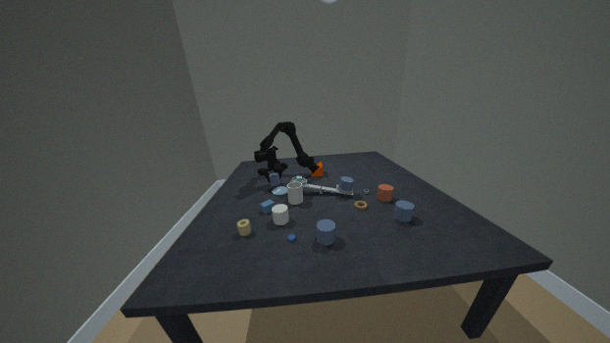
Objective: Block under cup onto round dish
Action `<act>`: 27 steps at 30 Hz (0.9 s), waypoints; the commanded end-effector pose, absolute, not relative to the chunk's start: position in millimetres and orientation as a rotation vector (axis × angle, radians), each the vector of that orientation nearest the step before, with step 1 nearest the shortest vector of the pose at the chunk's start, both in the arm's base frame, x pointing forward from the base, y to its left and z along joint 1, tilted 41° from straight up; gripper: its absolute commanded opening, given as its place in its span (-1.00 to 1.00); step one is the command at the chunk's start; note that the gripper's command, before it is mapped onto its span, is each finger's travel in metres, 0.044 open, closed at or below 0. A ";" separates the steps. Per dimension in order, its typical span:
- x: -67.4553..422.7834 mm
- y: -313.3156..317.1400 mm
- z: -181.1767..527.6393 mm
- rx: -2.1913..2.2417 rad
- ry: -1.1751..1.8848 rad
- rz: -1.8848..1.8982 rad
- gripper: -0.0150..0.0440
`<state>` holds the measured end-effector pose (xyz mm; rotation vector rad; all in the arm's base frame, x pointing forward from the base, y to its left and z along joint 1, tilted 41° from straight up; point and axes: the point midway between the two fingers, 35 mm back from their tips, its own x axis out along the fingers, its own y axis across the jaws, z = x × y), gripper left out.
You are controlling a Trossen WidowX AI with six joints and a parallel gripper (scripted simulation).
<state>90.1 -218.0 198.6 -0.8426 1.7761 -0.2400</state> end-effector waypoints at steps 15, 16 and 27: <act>115.0 -175.9 240.1 -0.899 1.739 -0.197 0.56; 118.0 -174.7 240.1 -0.899 1.732 -0.199 0.47; 145.1 -166.5 234.4 -0.672 1.634 -0.426 0.39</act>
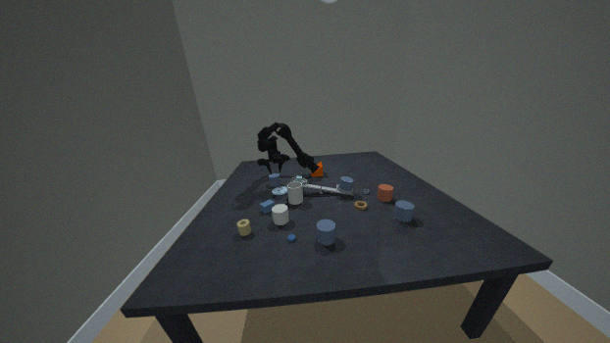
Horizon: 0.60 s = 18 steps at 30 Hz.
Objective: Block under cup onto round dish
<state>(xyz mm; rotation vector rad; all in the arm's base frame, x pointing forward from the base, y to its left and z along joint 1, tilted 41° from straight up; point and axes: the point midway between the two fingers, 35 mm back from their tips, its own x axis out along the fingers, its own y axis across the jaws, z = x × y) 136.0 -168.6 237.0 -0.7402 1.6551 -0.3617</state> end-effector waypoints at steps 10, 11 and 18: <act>177.5 -152.9 224.3 -0.403 1.499 -0.671 0.39; 180.7 -151.2 223.1 -0.376 1.485 -0.694 0.39; 199.1 -139.4 215.2 -0.181 1.393 -0.857 0.39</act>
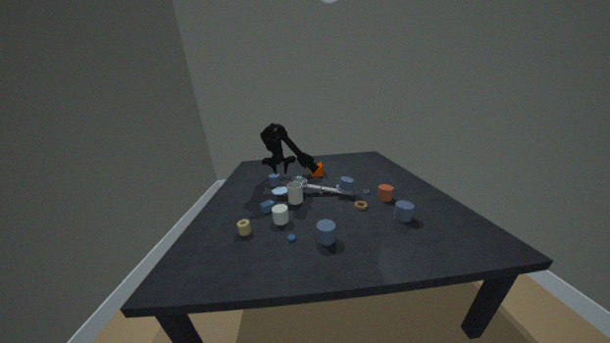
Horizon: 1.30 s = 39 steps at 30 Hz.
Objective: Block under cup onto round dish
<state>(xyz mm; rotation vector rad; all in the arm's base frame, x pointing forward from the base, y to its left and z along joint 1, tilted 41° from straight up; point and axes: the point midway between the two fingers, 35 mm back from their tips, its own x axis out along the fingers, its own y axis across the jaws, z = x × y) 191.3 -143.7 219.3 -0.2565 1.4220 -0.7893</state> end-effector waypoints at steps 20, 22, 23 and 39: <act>241.9 -97.5 190.9 0.343 1.063 -1.314 0.39; 245.6 -92.7 188.2 0.391 1.021 -1.358 0.39; 247.4 -90.2 186.9 0.415 0.999 -1.379 0.39; 266.8 -57.3 169.5 0.701 0.686 -1.625 0.39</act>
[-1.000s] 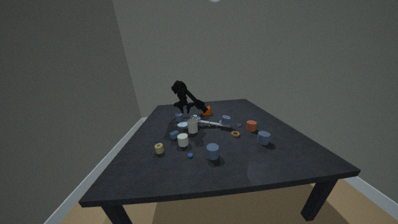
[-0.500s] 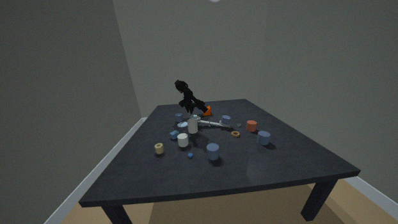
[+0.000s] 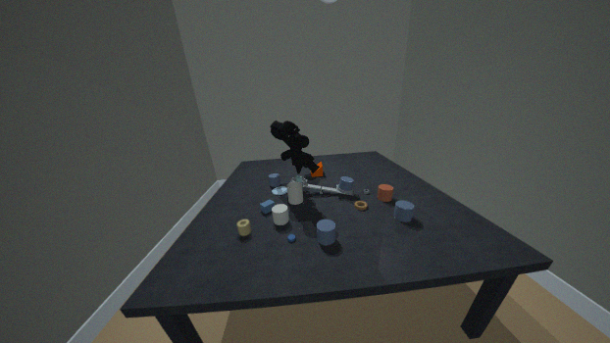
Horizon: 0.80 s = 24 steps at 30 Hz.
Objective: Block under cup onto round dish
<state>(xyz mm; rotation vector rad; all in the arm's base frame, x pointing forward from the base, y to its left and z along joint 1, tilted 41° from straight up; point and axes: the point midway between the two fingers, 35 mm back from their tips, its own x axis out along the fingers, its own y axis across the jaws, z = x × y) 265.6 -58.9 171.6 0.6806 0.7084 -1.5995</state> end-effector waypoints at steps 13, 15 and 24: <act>264.4 -69.4 155.2 0.701 0.685 -1.625 0.39; 264.1 -71.5 152.7 0.701 0.685 -1.625 0.39; 262.3 -80.8 141.7 0.701 0.685 -1.625 0.39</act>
